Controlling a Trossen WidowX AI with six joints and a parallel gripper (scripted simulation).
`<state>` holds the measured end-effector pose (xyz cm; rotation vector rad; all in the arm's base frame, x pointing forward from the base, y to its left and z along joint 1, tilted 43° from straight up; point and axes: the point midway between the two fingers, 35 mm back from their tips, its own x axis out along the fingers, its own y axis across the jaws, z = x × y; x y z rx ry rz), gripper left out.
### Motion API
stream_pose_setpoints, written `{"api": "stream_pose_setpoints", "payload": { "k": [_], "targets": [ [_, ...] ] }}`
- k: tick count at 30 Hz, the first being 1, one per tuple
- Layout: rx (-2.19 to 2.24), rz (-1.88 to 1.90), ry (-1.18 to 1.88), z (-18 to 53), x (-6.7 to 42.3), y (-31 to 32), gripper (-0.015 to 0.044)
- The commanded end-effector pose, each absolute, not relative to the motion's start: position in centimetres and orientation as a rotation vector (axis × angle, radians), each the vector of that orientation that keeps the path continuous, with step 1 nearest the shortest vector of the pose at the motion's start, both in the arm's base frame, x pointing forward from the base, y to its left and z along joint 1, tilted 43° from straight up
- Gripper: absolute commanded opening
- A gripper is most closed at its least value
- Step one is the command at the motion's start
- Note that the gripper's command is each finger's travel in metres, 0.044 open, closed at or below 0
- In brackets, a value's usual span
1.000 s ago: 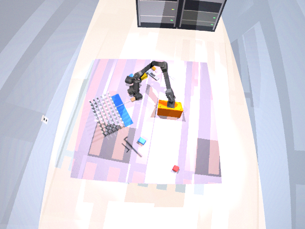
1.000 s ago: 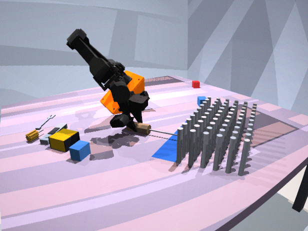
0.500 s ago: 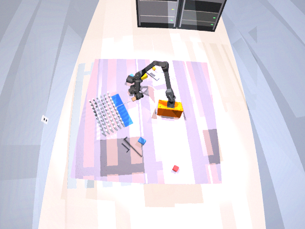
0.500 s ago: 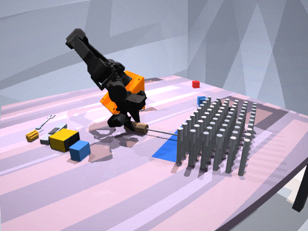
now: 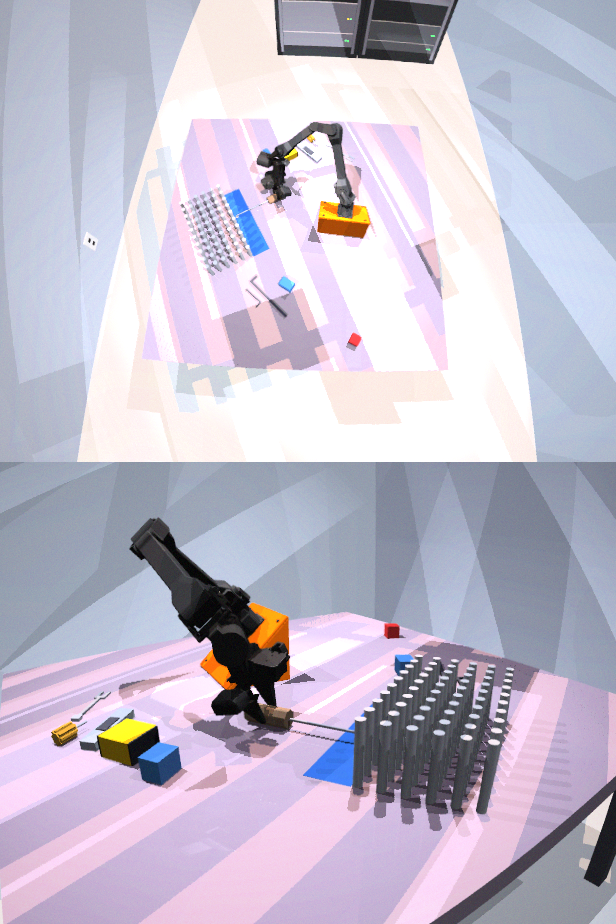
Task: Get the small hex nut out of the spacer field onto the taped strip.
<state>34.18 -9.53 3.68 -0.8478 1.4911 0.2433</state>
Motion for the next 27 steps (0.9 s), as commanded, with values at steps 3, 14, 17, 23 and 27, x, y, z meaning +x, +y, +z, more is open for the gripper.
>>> {"api": "stream_pose_setpoints", "payload": {
  "k": [3,14,17,23,27],
  "targets": [
    [-0.85,0.243,1.487,4.2,34.2,-9.1,0.0],
    [-0.849,0.242,1.486,4.9,34.4,-8.2,0.0],
    [-0.849,0.241,1.486,5.1,34.4,-8.0,0.0],
    [-0.849,0.241,1.486,5.5,33.9,-8.2,0.0],
    [-0.849,0.242,1.486,6.2,32.6,-8.7,0.0]
  ]
}}
